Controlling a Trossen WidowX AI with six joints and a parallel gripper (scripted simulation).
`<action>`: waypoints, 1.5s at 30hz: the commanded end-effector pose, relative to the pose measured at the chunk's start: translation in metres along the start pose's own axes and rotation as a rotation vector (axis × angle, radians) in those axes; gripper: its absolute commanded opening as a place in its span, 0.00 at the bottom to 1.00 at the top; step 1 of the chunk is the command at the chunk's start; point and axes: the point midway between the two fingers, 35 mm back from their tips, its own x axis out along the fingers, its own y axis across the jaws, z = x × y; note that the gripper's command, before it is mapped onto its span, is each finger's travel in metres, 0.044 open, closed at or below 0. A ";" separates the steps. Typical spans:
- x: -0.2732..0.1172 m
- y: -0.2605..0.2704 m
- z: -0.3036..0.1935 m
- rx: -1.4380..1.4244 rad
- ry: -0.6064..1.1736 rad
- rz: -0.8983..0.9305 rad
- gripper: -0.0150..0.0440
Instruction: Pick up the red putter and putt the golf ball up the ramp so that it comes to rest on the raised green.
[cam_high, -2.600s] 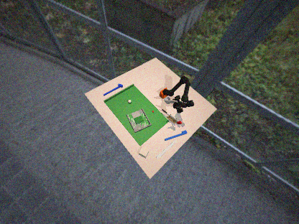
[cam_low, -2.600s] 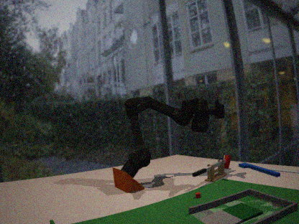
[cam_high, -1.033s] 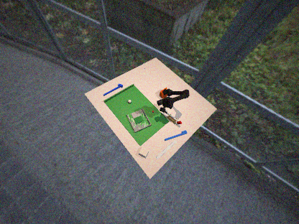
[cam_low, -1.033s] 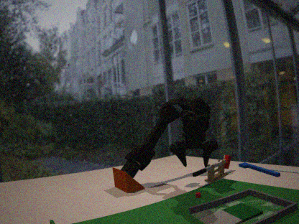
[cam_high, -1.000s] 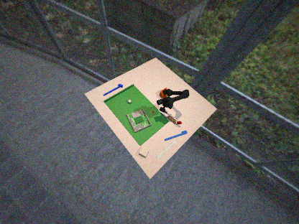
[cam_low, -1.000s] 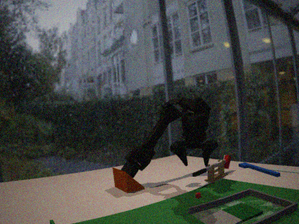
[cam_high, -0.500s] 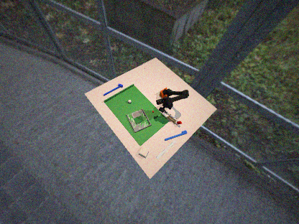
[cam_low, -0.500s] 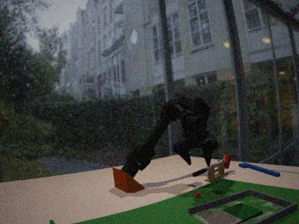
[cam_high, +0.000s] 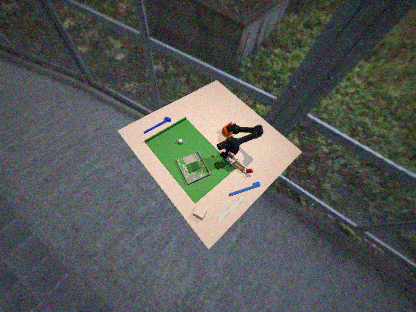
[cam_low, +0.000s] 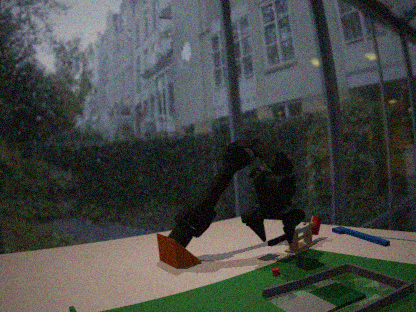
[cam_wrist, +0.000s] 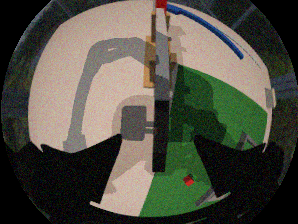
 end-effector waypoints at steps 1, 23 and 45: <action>0.005 0.000 0.000 -0.002 -0.003 -0.006 1.00; 0.023 -0.001 -0.005 -0.004 0.000 -0.004 0.78; 0.010 -0.002 -0.003 0.006 0.012 -0.026 0.25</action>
